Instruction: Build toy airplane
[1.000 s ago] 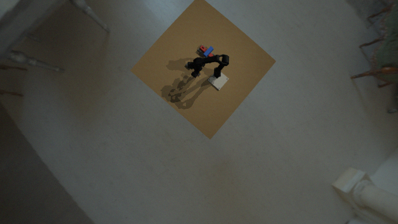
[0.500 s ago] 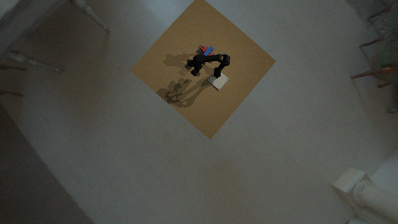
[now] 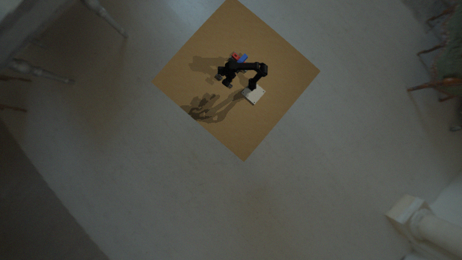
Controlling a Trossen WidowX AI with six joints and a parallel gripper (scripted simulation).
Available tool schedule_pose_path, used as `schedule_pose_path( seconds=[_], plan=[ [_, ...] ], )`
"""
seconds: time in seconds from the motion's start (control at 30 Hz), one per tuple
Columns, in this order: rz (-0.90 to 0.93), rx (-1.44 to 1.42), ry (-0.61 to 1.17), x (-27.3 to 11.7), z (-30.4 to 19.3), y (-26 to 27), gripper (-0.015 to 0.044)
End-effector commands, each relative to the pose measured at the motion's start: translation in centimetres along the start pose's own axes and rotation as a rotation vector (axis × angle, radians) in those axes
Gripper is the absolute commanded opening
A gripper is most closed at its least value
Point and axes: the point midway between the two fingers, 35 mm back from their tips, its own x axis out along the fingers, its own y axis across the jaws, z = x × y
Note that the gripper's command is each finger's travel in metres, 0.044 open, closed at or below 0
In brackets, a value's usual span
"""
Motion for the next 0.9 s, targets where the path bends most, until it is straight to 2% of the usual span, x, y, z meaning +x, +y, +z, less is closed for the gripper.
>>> schedule_pose_path(
  seconds=[0.0,0.87],
  plan=[
    [0.011,0.005,-0.007,-0.5,0.2,-0.1,0.0],
    [0.021,0.066,-0.012,0.1,4.9,-3.5,0.0]
  ],
)
